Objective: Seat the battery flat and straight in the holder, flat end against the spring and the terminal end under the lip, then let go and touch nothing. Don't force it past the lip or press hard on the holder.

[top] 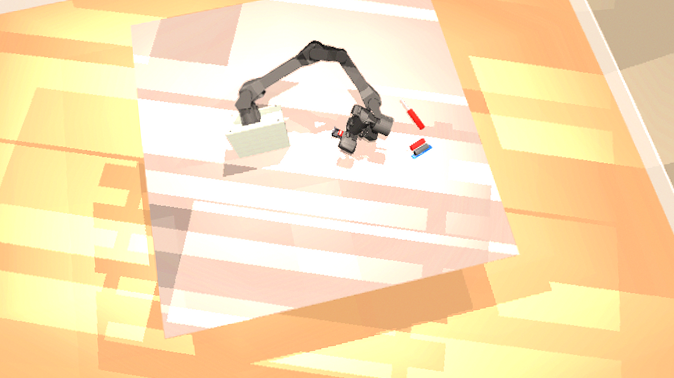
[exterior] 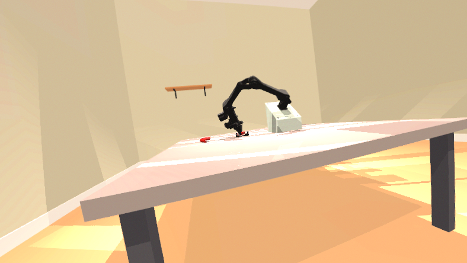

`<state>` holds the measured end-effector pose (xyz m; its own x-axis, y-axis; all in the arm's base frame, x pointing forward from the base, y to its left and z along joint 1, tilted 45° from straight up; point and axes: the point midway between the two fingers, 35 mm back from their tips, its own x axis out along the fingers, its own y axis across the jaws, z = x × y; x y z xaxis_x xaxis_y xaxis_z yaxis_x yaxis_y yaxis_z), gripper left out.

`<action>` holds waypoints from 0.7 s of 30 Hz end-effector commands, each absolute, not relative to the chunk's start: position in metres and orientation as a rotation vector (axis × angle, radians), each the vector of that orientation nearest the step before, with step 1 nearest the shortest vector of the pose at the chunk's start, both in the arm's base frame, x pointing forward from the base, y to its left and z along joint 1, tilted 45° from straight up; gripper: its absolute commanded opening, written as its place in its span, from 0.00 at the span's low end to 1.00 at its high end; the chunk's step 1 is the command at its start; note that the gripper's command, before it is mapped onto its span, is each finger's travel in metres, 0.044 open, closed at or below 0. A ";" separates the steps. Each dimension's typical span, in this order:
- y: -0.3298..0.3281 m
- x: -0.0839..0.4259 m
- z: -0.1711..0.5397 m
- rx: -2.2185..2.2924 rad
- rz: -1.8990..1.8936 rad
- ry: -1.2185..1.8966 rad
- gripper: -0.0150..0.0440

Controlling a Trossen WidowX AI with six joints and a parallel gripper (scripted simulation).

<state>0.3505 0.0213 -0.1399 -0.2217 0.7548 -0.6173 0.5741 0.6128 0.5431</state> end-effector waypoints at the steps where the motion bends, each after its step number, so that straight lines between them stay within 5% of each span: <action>1: 0.020 0.353 -0.143 1.039 0.233 1.890 0.37; 21: 0.023 0.351 -0.142 1.040 0.190 1.837 0.37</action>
